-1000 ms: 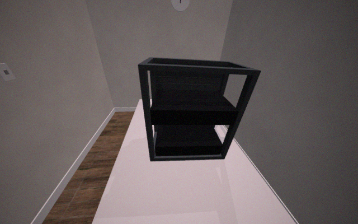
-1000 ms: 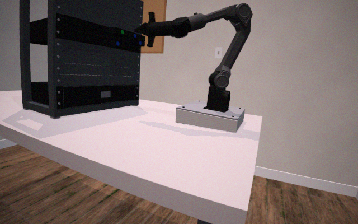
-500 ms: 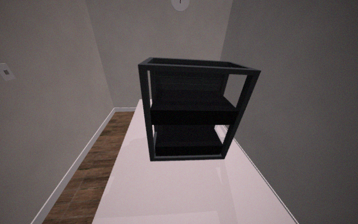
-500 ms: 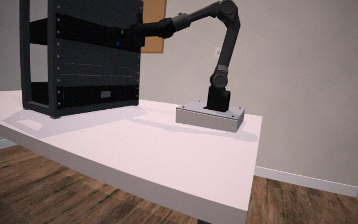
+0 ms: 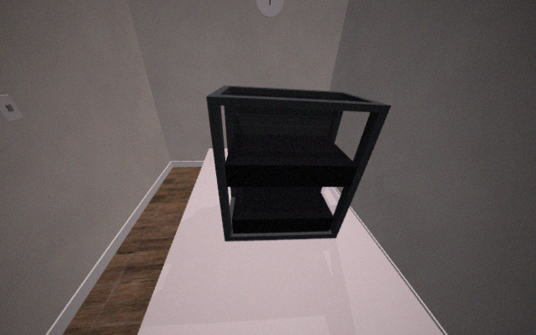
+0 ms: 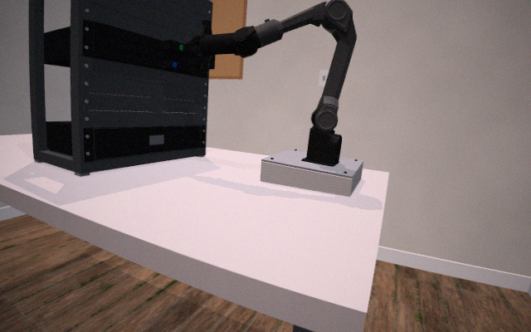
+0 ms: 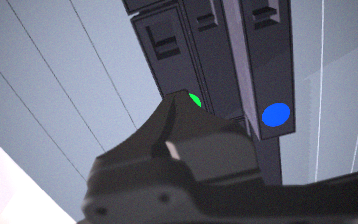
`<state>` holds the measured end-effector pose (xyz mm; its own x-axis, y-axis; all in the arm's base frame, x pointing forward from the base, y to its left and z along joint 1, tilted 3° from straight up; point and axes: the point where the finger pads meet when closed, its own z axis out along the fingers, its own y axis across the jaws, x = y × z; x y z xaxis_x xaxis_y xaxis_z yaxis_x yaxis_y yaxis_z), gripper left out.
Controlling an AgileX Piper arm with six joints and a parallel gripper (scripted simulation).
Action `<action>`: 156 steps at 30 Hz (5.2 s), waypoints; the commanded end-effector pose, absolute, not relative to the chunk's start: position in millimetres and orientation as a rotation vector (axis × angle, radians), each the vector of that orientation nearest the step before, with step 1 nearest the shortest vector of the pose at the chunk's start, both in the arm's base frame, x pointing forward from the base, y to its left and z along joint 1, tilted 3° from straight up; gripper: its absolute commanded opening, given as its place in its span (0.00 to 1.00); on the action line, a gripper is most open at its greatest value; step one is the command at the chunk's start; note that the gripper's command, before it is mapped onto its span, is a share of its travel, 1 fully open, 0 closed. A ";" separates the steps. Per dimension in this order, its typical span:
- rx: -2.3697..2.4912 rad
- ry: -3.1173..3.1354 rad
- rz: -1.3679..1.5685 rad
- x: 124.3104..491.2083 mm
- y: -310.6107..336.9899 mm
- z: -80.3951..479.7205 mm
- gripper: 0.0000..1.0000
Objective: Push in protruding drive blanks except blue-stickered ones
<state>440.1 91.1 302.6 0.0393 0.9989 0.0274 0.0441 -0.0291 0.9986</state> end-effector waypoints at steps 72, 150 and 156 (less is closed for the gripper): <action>1.281 1.199 1.181 470.5 90.1 300.2 0.00; 1.281 1.199 1.181 486.8 88.3 300.7 0.00; 1.281 1.199 1.181 486.9 88.3 300.7 0.00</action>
